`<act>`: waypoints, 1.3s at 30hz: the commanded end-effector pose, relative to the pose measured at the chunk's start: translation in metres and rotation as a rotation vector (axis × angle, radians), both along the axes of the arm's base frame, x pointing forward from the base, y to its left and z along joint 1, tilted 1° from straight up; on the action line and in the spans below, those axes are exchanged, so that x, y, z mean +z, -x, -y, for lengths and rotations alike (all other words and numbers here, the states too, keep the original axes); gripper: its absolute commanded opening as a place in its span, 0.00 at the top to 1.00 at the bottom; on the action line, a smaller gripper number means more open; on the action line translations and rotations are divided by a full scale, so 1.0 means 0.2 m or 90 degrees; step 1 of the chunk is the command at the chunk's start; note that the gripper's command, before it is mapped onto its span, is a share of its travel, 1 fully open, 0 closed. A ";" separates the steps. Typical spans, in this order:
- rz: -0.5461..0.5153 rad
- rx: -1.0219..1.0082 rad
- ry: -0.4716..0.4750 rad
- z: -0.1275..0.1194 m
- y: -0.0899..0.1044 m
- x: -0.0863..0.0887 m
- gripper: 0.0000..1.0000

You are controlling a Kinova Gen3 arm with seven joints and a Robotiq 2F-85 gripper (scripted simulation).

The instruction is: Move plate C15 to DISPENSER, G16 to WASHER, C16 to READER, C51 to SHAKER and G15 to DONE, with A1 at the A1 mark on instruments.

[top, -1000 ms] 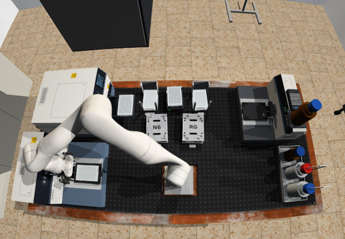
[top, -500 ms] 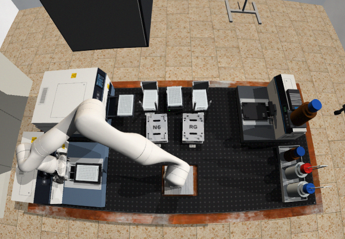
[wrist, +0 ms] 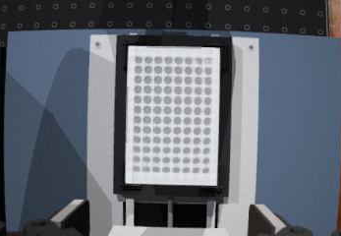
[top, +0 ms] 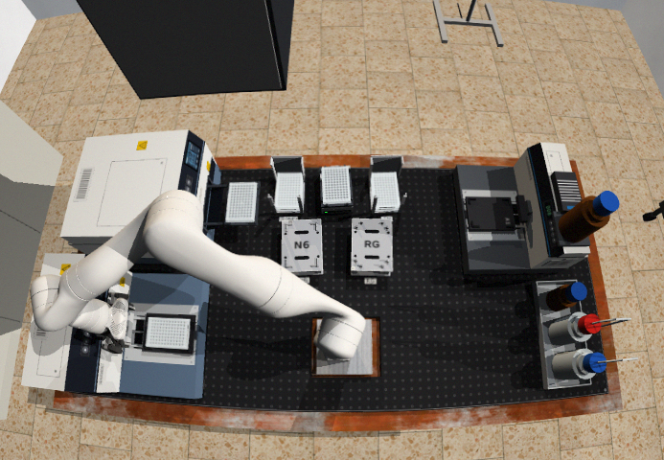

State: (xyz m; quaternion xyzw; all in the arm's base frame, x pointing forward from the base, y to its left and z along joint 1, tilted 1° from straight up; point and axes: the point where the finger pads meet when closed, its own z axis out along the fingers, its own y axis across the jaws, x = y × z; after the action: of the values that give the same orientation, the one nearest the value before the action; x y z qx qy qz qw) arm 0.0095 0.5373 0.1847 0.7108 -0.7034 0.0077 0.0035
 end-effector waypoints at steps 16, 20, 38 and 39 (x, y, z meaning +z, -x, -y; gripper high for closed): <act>0.000 0.000 -0.001 0.00 0.00 0.01 0.00; 0.000 0.000 -0.001 0.00 0.00 0.01 0.00; 0.000 0.000 -0.001 0.21 0.00 0.01 0.00; 0.000 0.000 -0.001 0.23 0.00 0.01 0.00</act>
State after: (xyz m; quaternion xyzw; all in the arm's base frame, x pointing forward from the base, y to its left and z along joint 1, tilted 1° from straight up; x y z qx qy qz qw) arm 0.0099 0.5002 0.1852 0.7108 -0.7034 0.0083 0.0038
